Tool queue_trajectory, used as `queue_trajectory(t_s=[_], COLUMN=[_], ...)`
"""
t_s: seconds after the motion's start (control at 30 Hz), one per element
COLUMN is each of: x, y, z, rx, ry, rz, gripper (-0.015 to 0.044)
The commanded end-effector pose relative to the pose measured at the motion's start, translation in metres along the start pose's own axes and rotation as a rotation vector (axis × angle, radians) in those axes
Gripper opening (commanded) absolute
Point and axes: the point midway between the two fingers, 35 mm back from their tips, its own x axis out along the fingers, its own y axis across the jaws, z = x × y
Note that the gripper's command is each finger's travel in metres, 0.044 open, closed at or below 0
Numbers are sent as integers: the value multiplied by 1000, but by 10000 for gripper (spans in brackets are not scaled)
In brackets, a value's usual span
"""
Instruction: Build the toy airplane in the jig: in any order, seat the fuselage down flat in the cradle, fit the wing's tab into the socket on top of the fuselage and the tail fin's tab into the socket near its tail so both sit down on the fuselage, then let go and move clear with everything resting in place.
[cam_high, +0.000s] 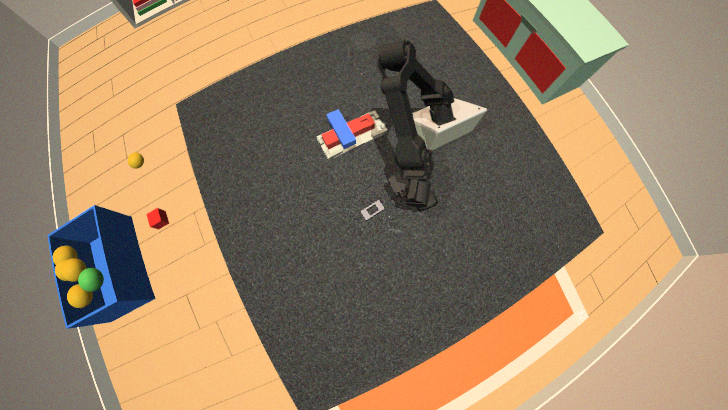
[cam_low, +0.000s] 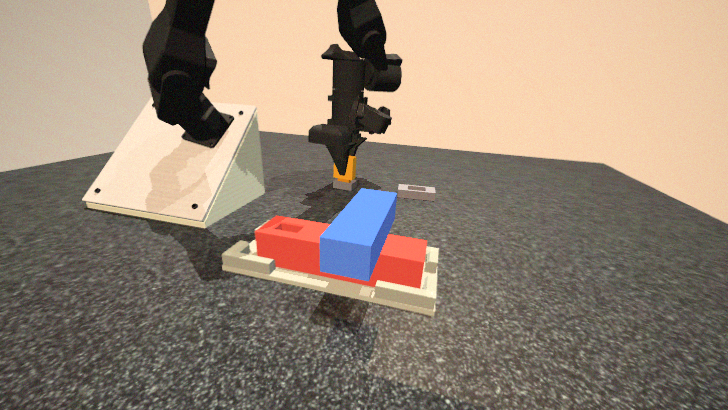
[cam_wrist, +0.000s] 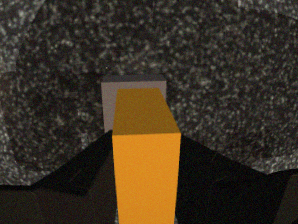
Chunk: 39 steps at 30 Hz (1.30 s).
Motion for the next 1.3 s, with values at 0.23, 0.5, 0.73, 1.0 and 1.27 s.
queue_trajectory(t_s=[0.23, 0.5, 0.73, 1.0, 1.27], x=[-34, -59, -80, -105, -126], y=[6, 9, 8, 6, 2], z=[6, 7, 5, 2, -1], rx=[6, -1, -3, -3, -3], ry=[-10, -16, -17, -17, -17], rz=[17, 24, 22, 18, 13], gripper=[0, 0, 0, 0, 0])
